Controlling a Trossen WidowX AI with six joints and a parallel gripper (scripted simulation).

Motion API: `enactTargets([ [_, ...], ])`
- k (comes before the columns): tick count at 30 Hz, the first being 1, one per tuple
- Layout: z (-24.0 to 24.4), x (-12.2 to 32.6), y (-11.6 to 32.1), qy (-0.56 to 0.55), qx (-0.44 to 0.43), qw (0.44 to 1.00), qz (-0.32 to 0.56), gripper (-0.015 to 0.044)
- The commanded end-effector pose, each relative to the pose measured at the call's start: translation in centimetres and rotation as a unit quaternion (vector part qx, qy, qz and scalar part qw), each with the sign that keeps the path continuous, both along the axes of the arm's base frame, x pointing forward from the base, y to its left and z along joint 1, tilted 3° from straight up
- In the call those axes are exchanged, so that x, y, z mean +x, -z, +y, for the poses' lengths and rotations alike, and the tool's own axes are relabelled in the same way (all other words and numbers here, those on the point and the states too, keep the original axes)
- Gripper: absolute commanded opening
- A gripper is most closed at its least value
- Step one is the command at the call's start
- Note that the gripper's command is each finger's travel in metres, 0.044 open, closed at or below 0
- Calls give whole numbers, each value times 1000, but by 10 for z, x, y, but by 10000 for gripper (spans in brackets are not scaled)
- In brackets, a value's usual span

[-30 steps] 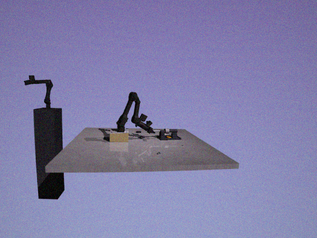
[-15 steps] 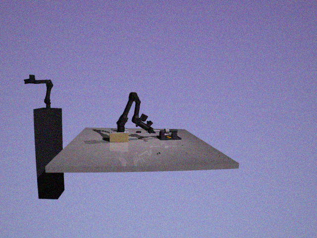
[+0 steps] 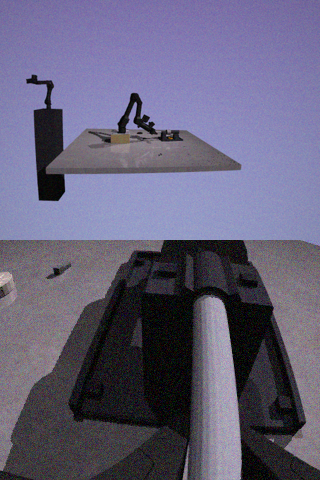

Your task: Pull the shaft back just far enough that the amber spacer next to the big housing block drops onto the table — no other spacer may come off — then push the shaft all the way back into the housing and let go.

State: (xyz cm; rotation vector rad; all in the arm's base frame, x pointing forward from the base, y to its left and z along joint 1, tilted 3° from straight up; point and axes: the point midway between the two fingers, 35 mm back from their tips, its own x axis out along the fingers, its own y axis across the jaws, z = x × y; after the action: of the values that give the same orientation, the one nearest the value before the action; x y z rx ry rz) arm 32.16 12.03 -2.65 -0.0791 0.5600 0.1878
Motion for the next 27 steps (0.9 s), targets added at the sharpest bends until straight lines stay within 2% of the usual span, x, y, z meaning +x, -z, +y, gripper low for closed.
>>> enactTargets([
  [1,2,5,-2,-2,1,1000,-4,0],
  [27,4,14,-2,-2,1,1000,-5,0],
])
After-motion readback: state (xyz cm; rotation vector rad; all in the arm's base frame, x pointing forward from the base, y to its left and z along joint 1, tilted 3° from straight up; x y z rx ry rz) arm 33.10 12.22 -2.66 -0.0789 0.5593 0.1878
